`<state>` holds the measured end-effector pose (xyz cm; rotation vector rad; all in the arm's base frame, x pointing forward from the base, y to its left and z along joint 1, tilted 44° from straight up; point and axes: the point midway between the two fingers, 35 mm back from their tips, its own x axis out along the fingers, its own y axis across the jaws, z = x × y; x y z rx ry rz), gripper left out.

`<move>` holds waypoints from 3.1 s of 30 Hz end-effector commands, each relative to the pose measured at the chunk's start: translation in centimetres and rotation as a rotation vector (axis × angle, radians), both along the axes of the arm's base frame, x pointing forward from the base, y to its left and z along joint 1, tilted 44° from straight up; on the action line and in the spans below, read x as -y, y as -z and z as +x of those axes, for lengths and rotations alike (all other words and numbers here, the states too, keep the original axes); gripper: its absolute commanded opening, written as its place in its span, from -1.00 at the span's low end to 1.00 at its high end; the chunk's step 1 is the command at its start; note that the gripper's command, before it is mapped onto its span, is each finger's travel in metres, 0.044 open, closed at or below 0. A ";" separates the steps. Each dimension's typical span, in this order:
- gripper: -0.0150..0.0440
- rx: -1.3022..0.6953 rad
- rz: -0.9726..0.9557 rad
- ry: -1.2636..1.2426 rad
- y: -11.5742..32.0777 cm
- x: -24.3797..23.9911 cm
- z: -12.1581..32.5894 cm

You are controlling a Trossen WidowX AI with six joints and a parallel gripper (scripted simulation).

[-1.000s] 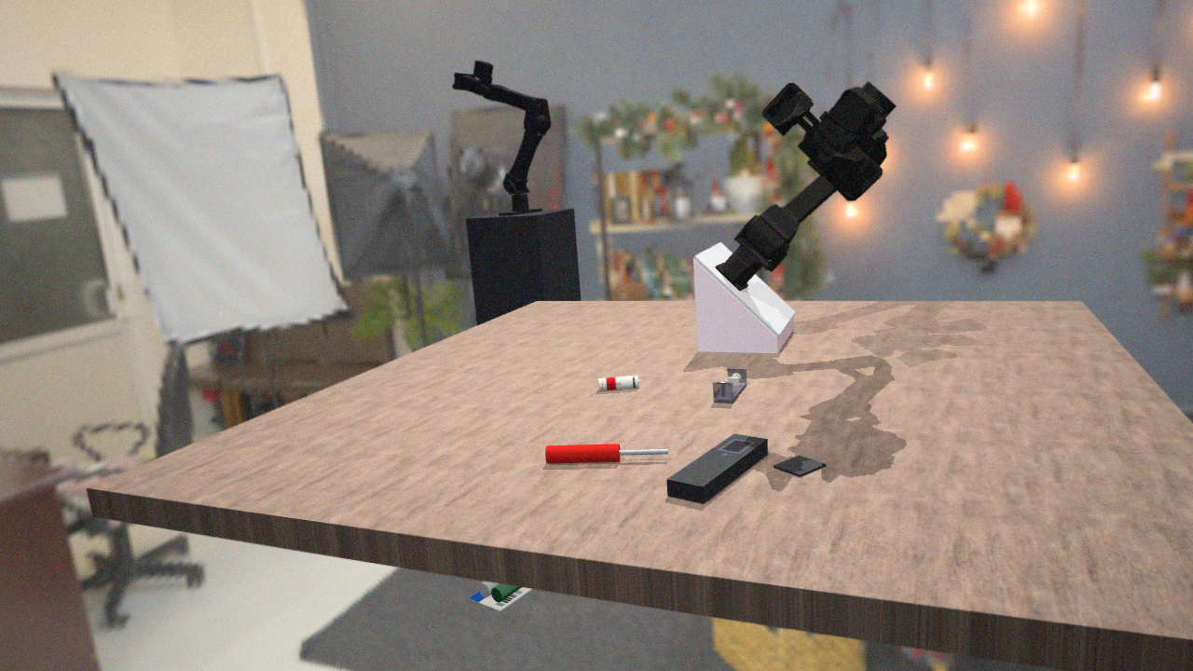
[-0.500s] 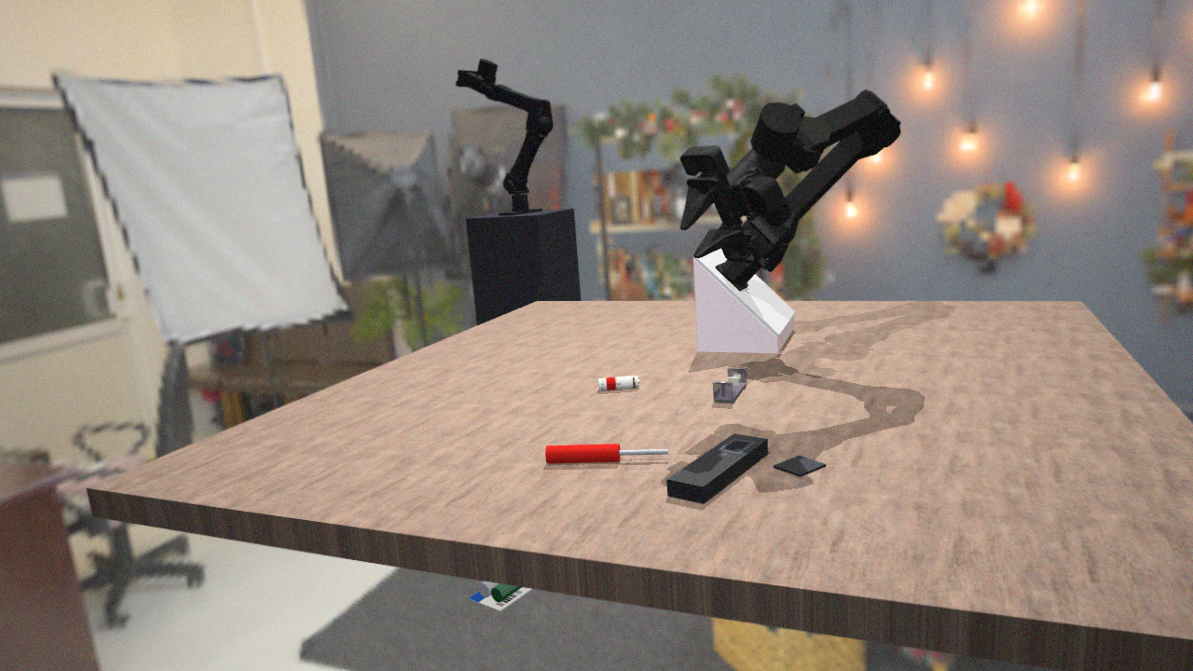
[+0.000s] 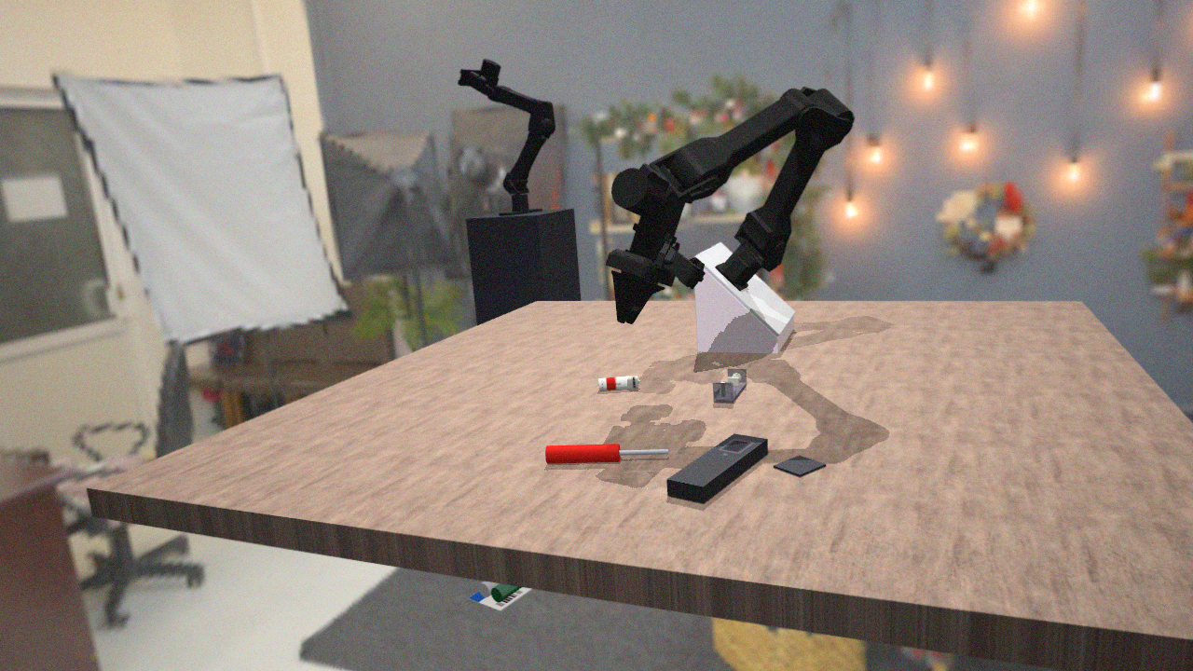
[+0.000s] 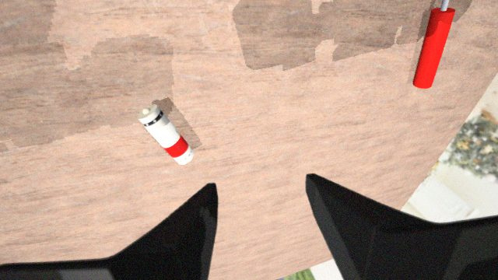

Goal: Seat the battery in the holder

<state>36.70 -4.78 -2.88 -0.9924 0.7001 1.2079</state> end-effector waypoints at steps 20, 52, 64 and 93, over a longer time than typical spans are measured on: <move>0.26 0.001 0.260 -0.464 8.5 -1.2 -4.2; 0.00 0.002 0.263 -0.464 11.6 -4.3 -4.3; -0.29 0.002 0.262 -0.464 11.5 -4.2 -4.3; -0.29 -0.434 0.335 0.160 2.2 -4.9 -3.2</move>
